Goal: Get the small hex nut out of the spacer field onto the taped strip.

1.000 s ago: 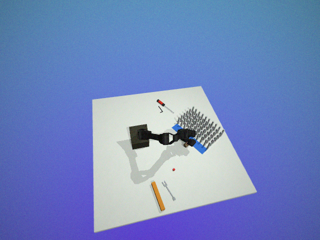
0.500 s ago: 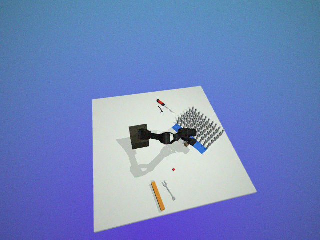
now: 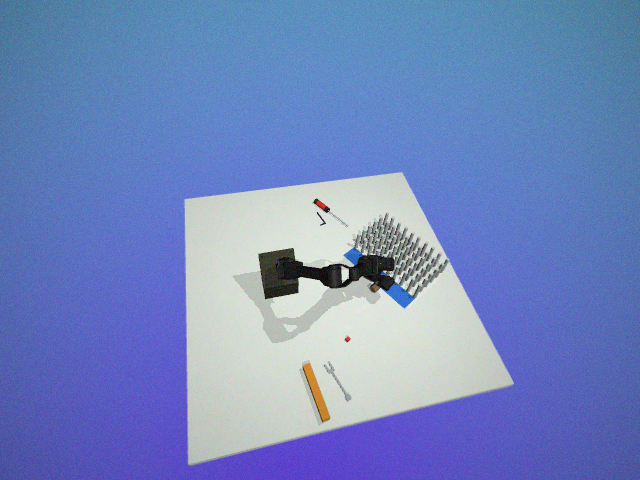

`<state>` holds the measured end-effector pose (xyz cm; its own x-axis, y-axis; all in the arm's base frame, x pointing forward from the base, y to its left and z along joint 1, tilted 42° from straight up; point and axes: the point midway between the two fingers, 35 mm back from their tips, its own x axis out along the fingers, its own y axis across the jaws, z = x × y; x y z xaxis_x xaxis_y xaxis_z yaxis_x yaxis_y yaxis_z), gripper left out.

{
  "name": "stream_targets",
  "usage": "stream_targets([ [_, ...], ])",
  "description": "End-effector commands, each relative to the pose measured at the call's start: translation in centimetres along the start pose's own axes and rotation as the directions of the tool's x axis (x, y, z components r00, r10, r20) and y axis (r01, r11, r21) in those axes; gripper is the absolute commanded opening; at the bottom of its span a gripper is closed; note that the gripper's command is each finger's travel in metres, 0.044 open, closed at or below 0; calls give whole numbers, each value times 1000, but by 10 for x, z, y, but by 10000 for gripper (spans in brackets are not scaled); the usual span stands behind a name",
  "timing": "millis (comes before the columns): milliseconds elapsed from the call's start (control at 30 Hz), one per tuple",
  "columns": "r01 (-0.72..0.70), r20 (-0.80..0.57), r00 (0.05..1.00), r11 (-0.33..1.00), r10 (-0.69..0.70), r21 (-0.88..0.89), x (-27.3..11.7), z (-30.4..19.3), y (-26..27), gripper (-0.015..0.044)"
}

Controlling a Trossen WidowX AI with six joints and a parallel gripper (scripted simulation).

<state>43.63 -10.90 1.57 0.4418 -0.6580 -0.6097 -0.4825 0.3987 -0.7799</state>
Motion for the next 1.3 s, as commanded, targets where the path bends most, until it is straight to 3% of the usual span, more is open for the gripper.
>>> stream_targets([
  [0, 5, 3, 1000, 1000, -5, 4, -1, 5, -1, 0],
  [1267, 5, 6, 1000, 1000, -5, 0, 17, 11, 6, 0],
])
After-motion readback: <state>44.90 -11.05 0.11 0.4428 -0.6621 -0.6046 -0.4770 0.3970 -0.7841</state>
